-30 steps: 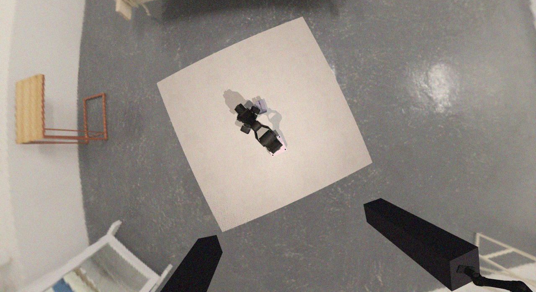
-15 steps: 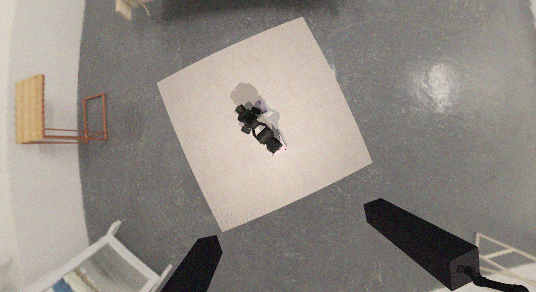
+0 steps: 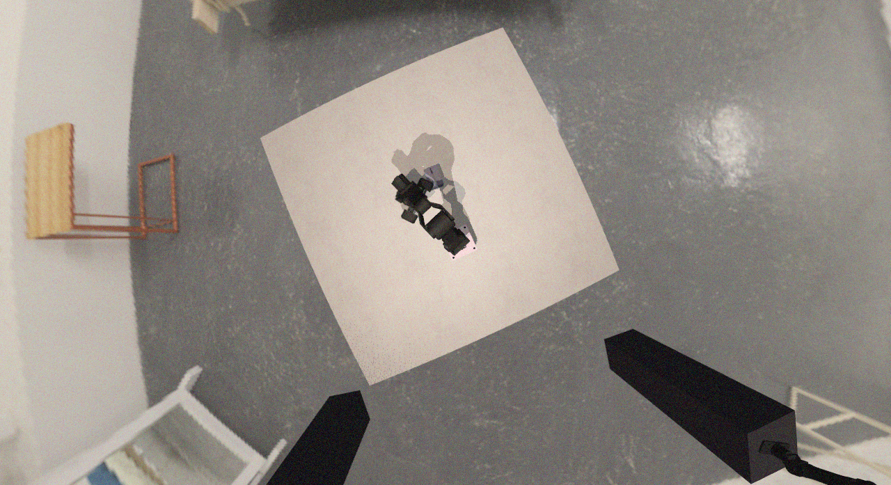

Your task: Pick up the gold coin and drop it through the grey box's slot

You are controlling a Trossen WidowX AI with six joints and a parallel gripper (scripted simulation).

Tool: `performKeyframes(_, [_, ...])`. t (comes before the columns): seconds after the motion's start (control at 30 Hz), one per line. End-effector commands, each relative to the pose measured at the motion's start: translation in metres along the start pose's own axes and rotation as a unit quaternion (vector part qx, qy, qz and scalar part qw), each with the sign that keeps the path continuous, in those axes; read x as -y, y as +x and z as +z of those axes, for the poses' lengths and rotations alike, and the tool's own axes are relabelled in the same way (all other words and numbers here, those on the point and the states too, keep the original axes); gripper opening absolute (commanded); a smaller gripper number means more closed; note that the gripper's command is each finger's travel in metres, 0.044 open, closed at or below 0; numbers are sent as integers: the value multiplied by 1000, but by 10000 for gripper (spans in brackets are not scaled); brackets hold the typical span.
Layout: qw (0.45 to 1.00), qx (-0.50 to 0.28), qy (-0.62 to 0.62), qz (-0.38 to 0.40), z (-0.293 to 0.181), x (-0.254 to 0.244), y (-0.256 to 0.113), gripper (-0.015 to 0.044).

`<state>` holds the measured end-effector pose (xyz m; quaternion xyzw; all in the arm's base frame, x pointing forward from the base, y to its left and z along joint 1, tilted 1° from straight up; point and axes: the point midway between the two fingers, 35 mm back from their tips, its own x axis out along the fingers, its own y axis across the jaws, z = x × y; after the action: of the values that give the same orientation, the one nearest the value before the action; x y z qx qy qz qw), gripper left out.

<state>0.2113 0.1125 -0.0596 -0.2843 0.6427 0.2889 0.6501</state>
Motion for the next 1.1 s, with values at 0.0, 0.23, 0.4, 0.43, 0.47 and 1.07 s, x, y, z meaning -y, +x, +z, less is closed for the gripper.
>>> performKeyframes(0.0, [1000, 1, -1, 2, 0, -1, -2, 0])
performKeyframes(0.23, [1000, 3, 3, 2, 3, 0, -17, 0])
performKeyframes(0.4, [1000, 3, 2, 2, 5, 1, -29, 0])
performKeyframes(0.43, [1000, 3, 2, 2, 5, 1, -31, 0])
performKeyframes(0.47, [1000, 3, 2, 2, 5, 1, -34, 0])
performKeyframes(1.07, [1000, 1, -1, 2, 3, 1, -78, 0])
